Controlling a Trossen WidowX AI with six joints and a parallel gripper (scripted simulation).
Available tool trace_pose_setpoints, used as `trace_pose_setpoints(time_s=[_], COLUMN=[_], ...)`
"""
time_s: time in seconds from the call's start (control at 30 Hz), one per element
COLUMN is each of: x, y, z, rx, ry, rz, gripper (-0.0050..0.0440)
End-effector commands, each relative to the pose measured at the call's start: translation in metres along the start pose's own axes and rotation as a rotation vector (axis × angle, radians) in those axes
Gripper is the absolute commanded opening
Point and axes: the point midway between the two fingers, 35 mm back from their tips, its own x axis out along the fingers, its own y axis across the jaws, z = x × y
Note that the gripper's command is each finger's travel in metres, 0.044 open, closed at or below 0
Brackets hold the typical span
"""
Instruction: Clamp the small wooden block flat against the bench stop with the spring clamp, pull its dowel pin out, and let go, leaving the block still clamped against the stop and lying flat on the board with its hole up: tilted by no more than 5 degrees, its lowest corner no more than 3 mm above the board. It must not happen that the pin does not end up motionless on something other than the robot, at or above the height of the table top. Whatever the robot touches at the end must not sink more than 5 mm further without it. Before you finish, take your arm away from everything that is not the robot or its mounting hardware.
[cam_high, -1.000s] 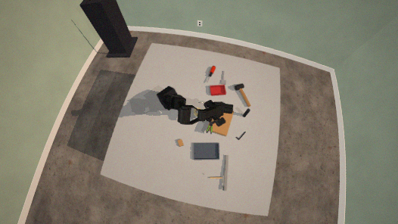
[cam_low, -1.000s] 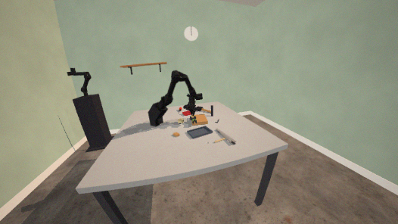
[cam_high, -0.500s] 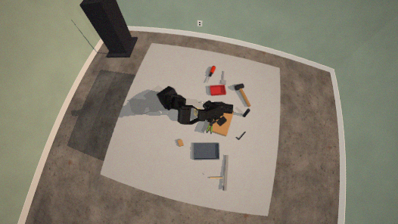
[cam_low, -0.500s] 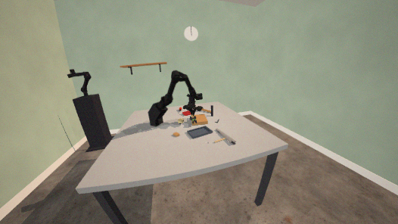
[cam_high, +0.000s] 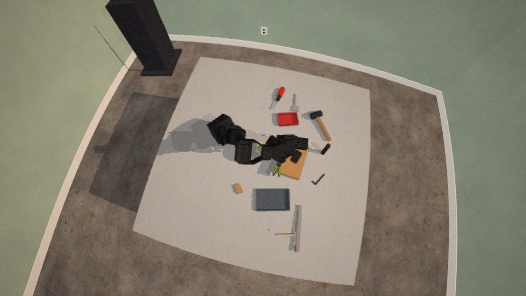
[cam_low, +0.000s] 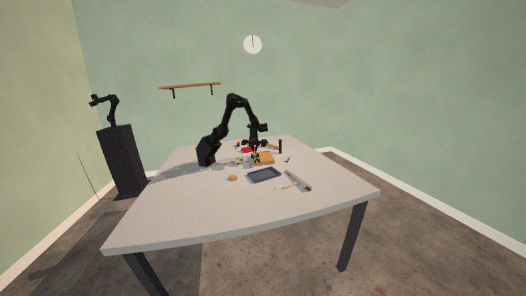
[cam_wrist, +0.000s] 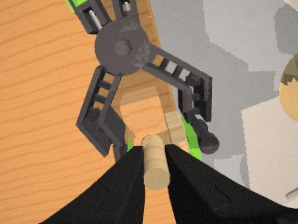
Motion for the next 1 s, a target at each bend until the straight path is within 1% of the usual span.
trace_pose_setpoints(time_s=[0.0, 0.17, 0.23, 0.73, 0.8, 0.97], x=[-0.0013, -0.0014, -0.0014, -0.0019, -0.0019, -0.0021], y=[0.0005, 0.0005, 0.0005, 0.0005, 0.0005, 0.0005], z=[-0.0003, -0.0003, -0.0003, -0.0003, -0.0003, -0.0003], rx=[-0.116, -0.282, -0.282, -0.761, -0.761, -0.856], ry=[0.001, 0.001, 0.001, 0.000, 0.000, 0.000], rz=[0.002, 0.002, 0.002, 0.002, 0.002, 0.002], gripper=[0.0000, 0.0000, 0.0000, 0.0000, 0.0000, 0.0000])
